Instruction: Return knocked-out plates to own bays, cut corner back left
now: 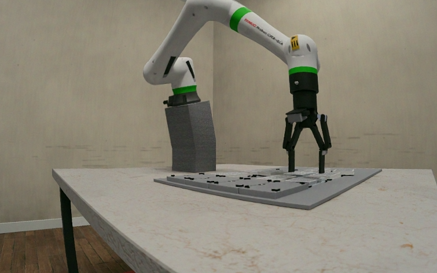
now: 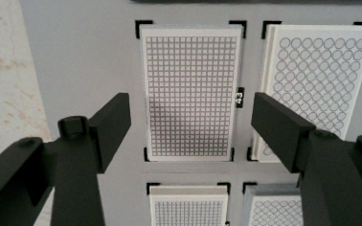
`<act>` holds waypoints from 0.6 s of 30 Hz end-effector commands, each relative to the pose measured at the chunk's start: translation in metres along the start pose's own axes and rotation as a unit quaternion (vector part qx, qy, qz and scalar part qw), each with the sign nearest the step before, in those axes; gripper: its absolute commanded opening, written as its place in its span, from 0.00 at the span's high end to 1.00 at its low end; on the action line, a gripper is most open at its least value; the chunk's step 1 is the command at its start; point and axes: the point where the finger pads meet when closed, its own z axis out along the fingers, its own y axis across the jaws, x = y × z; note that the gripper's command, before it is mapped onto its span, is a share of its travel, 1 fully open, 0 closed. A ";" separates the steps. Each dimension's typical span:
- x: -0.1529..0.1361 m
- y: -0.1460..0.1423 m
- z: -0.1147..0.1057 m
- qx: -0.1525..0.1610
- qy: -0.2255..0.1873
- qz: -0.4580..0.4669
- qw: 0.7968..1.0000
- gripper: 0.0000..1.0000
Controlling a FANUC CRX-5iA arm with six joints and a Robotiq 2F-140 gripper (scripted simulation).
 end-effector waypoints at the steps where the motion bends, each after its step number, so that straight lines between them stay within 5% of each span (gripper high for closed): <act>1: 0.000 -0.001 -0.001 0.001 0.000 0.000 1.000 0.30; 18: 0.000 -0.001 -0.015 0.001 0.000 0.000 1.000 0.30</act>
